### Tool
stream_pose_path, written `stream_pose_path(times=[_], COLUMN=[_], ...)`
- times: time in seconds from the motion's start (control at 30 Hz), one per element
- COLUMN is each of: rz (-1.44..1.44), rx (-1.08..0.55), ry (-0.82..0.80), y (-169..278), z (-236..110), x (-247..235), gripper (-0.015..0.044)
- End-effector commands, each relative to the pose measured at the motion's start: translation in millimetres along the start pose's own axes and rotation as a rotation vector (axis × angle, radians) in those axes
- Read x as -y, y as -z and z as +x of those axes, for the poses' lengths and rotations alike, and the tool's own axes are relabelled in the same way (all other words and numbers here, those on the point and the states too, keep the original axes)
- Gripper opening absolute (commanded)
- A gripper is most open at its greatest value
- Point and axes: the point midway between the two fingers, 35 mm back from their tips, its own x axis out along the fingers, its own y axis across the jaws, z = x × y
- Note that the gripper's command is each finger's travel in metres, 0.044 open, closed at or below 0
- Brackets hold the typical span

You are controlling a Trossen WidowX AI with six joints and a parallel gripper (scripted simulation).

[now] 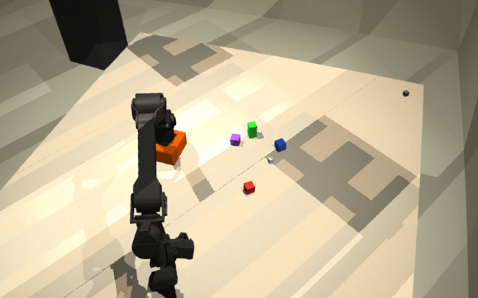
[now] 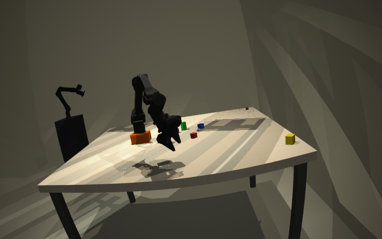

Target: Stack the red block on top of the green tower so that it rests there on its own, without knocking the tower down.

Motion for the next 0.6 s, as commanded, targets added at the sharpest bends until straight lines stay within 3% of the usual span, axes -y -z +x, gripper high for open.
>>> stream_pose_path(times=[0.0, 0.57], rz=[0.008, -0.006], rx=[0.023, 0.026], ry=[-0.079, -0.367], y=[-49.0, -204.1], z=[-4.7, -55.0], x=[-19.9, -125.1], gripper=[0.0440, 0.0440])
